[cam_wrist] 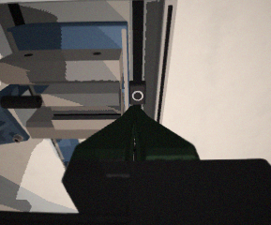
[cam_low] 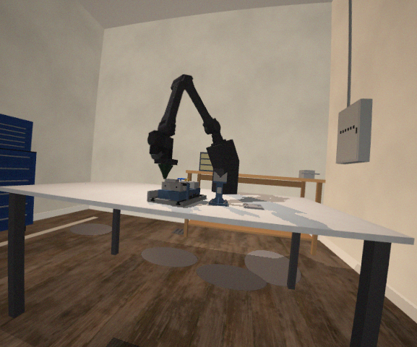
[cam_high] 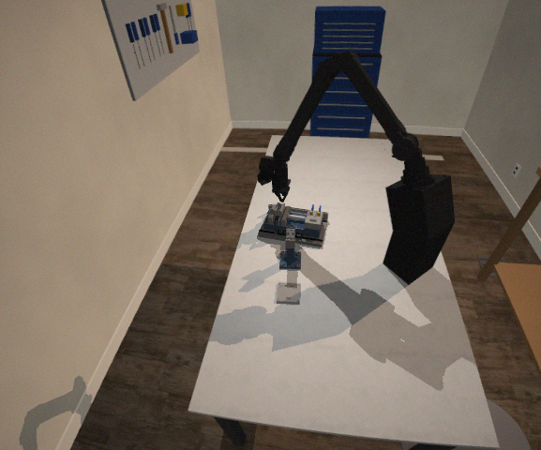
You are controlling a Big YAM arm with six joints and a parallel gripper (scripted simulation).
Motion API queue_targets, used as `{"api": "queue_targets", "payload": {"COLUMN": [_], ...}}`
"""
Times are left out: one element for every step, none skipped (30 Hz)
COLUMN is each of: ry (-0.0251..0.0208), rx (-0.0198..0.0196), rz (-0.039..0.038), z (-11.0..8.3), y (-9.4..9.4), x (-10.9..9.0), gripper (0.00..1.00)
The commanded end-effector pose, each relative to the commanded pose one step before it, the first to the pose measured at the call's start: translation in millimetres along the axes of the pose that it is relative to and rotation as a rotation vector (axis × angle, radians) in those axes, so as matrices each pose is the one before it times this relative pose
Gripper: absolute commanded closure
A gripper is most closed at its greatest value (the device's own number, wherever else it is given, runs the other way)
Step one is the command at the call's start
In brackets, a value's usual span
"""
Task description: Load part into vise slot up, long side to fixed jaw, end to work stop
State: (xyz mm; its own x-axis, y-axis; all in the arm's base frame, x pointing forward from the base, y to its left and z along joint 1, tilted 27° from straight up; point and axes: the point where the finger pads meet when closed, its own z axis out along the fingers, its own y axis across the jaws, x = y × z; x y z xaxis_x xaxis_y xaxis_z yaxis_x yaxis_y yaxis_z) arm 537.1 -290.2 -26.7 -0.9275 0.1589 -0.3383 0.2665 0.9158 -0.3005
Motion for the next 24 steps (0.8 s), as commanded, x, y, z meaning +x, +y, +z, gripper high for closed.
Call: {"api": "queue_targets", "payload": {"ry": [-0.02185, -0.00006, -0.00007, -0.00008, -0.00009, -0.00011, 0.0, 0.0, -0.00012, -0.00013, -0.00015, -0.00016, -0.00018, -0.0002, -0.00021, -0.00023, -0.00025, -0.00027, -0.00029, -0.0003, -0.00032, -0.0003, 0.00004, 0.0], "rx": [0.00435, -0.00003, -0.00003, -0.00004, -0.00004, -0.00005, 0.0, 0.0, -0.00005, -0.00006, -0.00007, -0.00007, -0.00008, -0.00009, -0.0001, -0.0001, -0.00011, -0.00012, -0.00013, -0.00014, -0.00015, -0.00017, -0.00027, 0.0], "rz": [-0.00071, -0.00001, -0.00001, -0.00002, -0.00002, -0.00002, 0.0, 0.0, -0.00003, -0.00003, -0.00003, -0.00004, -0.00004, -0.00004, -0.00005, -0.00005, -0.00005, -0.00006, -0.00006, -0.00007, -0.00007, -0.00009, -0.00017, 0.0], "z": [6.47, -0.01, -0.02, -0.02, -0.02, -0.03, 0.0, 0.0, -0.03, -0.03, -0.04, -0.04, -0.05, -0.05, -0.05, -0.06, -0.06, -0.07, -0.07, -0.08, -0.08, -0.08, -0.05, 0.0], "y": [-5.73, 0.08, 0.1, 0.11, 0.13, 0.15, 0.0, 0.0, 0.17, 0.19, 0.21, 0.23, 0.25, 0.27, 0.3, 0.32, 0.35, 0.37, 0.4, 0.42, 0.45, 0.48, 0.56, 0.0], "x": [-12.7, -0.03, -0.03, -0.04, -0.05, -0.05, 0.0, 0.0, -0.06, -0.07, -0.07, -0.08, -0.09, -0.1, -0.11, -0.11, -0.12, -0.13, -0.14, -0.15, -0.16, -0.15, 0.01, 0.0], "gripper": [1.0, 1.0, 1.0, 1.0, 1.0, 1.0, 1.0, 1.0, 1.0, 1.0, 1.0, 1.0, 1.0, 1.0, 1.0, 1.0, 1.0, 1.0, 1.0, 1.0, 1.0, 1.0, 1.0, 1.0]}}
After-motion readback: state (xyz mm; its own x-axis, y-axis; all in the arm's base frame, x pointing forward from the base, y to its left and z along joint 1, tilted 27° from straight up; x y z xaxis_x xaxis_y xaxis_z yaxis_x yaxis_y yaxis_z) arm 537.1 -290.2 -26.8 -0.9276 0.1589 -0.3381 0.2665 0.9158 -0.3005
